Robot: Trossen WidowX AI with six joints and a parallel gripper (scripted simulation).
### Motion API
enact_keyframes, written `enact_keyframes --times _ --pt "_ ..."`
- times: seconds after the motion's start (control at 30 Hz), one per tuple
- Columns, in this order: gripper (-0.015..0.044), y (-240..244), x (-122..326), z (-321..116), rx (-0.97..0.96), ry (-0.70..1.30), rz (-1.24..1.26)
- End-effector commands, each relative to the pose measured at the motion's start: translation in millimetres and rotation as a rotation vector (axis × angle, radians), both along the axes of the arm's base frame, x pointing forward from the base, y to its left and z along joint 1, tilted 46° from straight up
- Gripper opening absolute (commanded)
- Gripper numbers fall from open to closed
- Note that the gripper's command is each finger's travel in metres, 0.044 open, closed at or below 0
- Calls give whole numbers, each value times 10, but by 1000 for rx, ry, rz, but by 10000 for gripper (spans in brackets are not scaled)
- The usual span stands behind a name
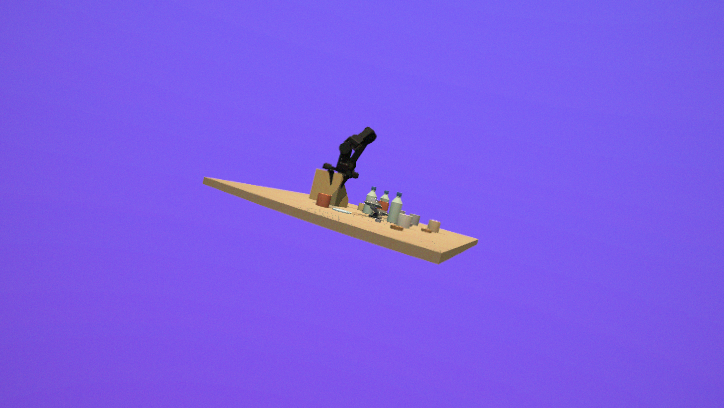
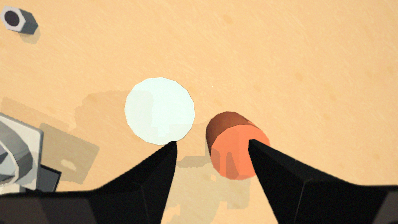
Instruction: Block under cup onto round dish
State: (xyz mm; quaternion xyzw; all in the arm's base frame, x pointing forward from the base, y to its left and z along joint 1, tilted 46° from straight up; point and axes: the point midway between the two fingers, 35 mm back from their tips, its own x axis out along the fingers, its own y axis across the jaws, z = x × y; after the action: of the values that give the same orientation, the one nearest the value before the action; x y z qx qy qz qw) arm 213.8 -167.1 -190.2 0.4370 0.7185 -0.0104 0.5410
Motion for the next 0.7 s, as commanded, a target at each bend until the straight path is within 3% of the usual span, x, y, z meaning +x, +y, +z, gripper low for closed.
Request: enact_keyframes --times 0.0,0.67 --pt "260 29 132 76 7 -96 112" --pt "260 313 616 441 50 -529 651"
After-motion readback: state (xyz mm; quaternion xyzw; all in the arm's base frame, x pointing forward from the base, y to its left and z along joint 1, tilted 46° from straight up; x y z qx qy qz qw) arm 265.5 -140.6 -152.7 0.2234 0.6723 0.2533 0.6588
